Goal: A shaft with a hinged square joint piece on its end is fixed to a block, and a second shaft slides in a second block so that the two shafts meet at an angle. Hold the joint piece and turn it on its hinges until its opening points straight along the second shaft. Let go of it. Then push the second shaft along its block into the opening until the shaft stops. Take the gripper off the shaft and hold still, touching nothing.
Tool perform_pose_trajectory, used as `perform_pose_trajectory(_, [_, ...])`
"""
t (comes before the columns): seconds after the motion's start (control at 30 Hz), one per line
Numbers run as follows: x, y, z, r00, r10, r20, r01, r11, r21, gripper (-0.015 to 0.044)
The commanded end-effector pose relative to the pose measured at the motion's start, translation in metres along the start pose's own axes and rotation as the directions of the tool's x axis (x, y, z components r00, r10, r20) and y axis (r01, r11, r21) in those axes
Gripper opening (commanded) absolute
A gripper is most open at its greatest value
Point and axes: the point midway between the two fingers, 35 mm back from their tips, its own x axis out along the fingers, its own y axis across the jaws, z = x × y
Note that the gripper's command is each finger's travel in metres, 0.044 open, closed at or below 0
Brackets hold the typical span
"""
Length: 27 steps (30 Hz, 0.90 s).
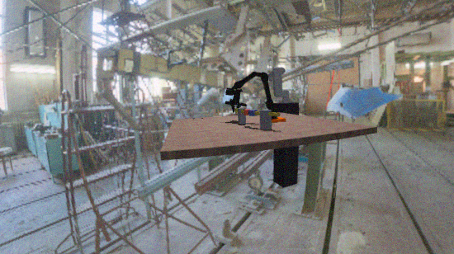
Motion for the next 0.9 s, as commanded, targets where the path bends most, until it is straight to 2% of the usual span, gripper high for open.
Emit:
perform_pose_trajectory(0.0, [0.0, 0.0, 0.0, 1.0, 0.0, 0.0, 0.0, 1.0, 0.0, 0.0067])
perform_pose_trajectory(0.13, [0.0, 0.0, 0.0, 1.0, 0.0, 0.0, 0.0, 1.0, 0.0, 0.0067])
perform_pose_trajectory(0.37, [0.0, 0.0, 0.0, 1.0, 0.0, 0.0, 0.0, 1.0, 0.0, 0.002])
perform_pose_trajectory(0.4, [0.0, 0.0, 0.0, 1.0, 0.0, 0.0, 0.0, 1.0, 0.0, 0.0])
perform_pose_trajectory(0.87, [0.002, 0.0, -0.014, 0.993, -0.115, -0.006, 0.115, 0.993, 0.004, 0.0])
